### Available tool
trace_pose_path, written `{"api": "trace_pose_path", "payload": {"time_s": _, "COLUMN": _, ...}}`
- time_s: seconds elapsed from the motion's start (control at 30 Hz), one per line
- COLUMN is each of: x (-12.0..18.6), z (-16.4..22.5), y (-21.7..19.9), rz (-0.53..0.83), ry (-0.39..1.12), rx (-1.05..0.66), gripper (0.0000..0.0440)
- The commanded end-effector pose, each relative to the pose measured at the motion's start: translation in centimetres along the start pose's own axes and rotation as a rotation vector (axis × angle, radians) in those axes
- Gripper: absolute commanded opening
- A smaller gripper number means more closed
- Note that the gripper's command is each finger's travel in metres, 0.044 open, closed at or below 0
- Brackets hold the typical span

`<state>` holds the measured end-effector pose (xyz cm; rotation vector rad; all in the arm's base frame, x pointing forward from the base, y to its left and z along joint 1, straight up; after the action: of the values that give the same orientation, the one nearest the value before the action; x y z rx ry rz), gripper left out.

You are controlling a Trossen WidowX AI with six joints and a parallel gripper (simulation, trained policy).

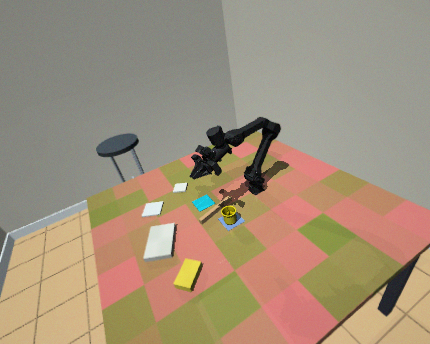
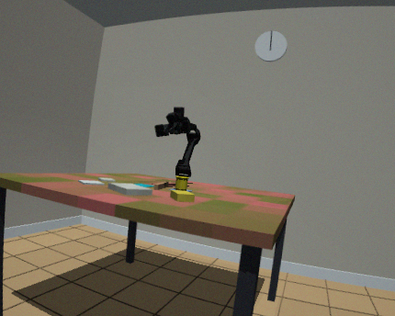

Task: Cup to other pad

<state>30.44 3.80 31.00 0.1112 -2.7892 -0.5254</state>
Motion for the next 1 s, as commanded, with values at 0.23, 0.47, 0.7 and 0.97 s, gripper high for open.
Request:
{"api": "trace_pose_path", "payload": {"time_s": 0.23, "x": 0.3, "z": 0.3, "y": 1.8, "rz": -0.005, "ry": 0.13, "rx": -0.128, "gripper": 0.0123}}
{"api": "trace_pose_path", "payload": {"time_s": 0.47, "x": 0.5, "z": 0.9, "y": 2.8, "rz": 0.013, "ry": 0.225, "rx": -0.219, "gripper": 0.0132}}
{"api": "trace_pose_path", "payload": {"time_s": 0.7, "x": 0.7, "z": 1.5, "y": 3.7, "rz": 0.046, "ry": 0.321, "rx": -0.311, "gripper": 0.0138}}
{"api": "trace_pose_path", "payload": {"time_s": 0.97, "x": 1.0, "z": 2.5, "y": 4.5, "rz": 0.103, "ry": 0.429, "rx": -0.413, "gripper": 0.0143}}
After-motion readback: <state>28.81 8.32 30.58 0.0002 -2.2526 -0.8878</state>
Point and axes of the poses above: the point midway between the two fingers, 35 mm back from their tips, its own x axis back along the fingers, its own y axis across the jaws, z = x × y, the point moved 1 cm from there along x, back along the fingers, and after that the axes turned 11 degrees about -x, right-handed, at the moved point
